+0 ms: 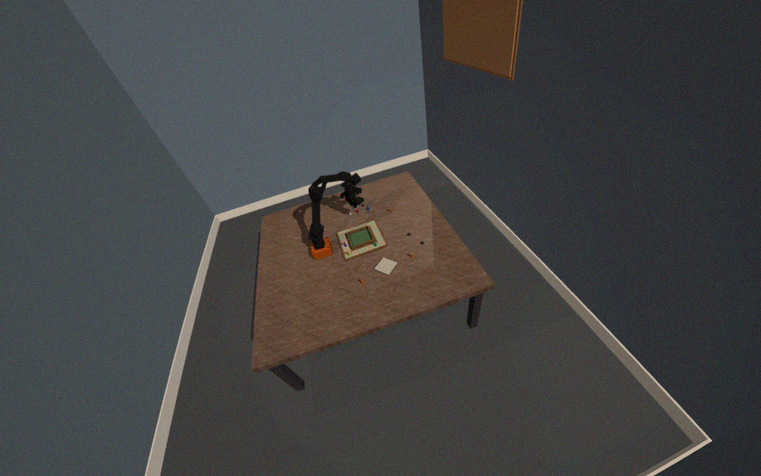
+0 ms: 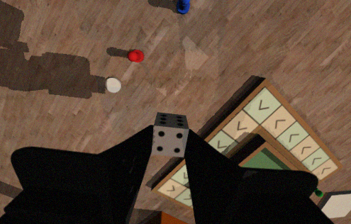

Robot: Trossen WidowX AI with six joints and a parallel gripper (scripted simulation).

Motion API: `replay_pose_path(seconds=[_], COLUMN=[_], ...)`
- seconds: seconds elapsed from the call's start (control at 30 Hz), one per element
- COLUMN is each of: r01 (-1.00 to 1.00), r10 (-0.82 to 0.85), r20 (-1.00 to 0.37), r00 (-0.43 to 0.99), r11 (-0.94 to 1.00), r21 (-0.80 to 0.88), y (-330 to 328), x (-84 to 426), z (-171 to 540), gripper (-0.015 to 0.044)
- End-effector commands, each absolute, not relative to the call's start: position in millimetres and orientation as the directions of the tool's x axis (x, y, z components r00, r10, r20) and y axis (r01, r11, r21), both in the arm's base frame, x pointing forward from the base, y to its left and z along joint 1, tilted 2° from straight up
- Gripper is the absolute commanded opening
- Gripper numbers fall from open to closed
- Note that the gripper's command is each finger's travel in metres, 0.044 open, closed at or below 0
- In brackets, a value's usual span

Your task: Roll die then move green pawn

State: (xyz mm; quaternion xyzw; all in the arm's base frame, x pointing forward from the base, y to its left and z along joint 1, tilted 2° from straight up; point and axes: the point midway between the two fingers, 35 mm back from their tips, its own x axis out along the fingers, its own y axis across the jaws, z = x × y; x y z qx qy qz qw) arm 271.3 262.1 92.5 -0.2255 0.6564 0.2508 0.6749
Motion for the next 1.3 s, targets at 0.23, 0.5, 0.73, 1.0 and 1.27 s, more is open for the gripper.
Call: replay_pose_path(seconds=[0.23,0.5,0.73,1.0,1.27], r01=[-0.620,-0.520,-0.427,-0.314,-0.196], r10=[0.048,0.043,0.039,0.035,0.031], r20=[-0.999,-0.999,-0.999,-0.999,-0.999], r00=[0.025,0.026,0.027,0.026,0.026], r11=[0.784,0.854,0.904,0.949,0.980], r21=[0.022,0.023,0.024,0.025,0.026], y=[246.7,196.0,151.8,103.0,57.6], x=[274.4,289.7,295.4,293.3,282.8], z=[119.6,110.4,101.4,90.2,78.1], gripper=[0.0000,0.0000,0.0000,0.0000,0.0000])
